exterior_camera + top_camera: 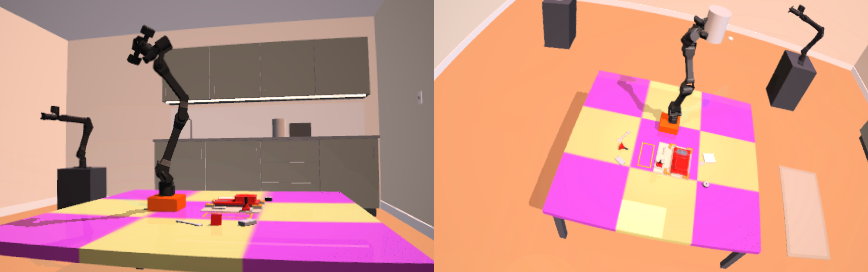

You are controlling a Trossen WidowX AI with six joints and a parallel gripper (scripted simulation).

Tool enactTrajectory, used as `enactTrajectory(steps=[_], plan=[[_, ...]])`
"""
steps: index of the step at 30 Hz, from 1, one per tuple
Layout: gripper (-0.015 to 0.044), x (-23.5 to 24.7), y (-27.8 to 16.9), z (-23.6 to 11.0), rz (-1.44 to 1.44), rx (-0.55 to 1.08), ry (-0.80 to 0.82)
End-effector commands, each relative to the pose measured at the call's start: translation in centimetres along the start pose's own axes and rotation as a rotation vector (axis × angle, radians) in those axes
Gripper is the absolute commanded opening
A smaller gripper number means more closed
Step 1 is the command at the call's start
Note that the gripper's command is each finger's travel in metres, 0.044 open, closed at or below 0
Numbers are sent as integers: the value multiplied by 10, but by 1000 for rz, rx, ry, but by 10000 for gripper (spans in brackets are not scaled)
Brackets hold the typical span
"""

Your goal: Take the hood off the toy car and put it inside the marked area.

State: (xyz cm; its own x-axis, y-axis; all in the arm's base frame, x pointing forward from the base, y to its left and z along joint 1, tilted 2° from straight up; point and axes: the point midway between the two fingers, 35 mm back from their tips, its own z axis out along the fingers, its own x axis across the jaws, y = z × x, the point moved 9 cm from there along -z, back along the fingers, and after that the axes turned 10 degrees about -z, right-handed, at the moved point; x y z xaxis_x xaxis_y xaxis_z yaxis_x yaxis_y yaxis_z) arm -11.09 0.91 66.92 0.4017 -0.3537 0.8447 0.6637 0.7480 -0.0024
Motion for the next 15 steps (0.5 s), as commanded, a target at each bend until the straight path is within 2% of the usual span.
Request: enactTrajectory(steps=[1, 15], plan=[[26, 0, -1, 0, -1, 5, -1], [394, -14, -88, -25, -53, 428, 14]])
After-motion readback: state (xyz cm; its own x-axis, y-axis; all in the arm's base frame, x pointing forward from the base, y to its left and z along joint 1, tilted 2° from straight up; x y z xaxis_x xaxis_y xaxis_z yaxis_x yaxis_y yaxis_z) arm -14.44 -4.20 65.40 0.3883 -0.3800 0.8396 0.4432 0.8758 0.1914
